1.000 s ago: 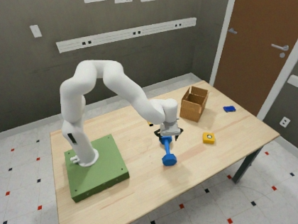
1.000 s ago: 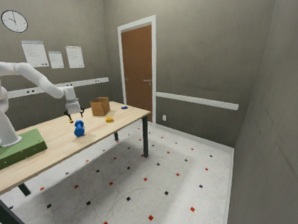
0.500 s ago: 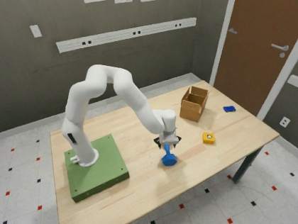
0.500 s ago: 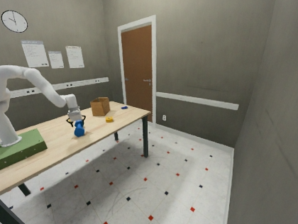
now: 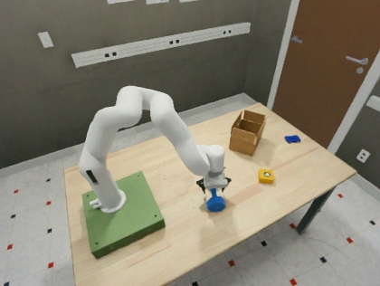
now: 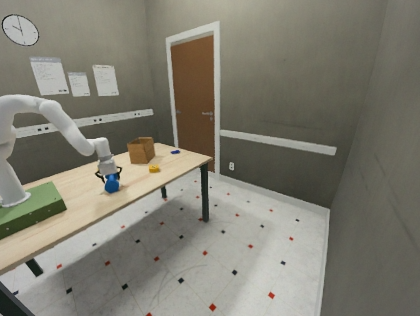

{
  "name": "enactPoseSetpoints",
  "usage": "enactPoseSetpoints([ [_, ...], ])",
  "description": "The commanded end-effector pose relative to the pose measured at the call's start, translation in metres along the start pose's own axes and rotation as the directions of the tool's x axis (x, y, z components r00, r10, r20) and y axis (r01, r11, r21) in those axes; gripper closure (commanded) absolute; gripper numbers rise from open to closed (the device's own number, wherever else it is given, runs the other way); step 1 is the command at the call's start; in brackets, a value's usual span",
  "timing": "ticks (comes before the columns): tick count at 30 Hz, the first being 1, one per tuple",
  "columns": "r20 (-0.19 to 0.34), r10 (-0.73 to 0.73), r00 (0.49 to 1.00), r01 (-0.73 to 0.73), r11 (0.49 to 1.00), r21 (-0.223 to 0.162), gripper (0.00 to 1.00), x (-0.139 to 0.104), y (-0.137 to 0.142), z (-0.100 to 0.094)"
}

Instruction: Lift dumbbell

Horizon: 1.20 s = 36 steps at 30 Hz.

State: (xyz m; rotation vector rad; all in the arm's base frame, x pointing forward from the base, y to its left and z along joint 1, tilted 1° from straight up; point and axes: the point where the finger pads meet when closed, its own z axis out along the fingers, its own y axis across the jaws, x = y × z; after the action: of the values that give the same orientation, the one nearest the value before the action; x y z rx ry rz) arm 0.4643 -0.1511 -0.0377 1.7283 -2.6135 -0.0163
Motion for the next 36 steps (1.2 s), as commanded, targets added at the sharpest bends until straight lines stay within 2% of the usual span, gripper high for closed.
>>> enactPoseSetpoints([
  [1, 0.0, 0.0, 1.0, 0.0, 1.0, 0.003, 0.0, 0.0, -0.001, -0.001],
  [2, 0.0, 0.0, 1.0, 0.0, 1.0, 0.003, 1.0, 0.0, -0.001, -0.001],
  [22, 0.0, 0.0, 1.0, 0.0, 1.0, 0.003, 1.0, 0.0, -0.001, -0.002],
  [36, 0.0, 0.0, 1.0, 0.0, 1.0, 0.003, 1.0, 0.0, -0.002, -0.015],
])
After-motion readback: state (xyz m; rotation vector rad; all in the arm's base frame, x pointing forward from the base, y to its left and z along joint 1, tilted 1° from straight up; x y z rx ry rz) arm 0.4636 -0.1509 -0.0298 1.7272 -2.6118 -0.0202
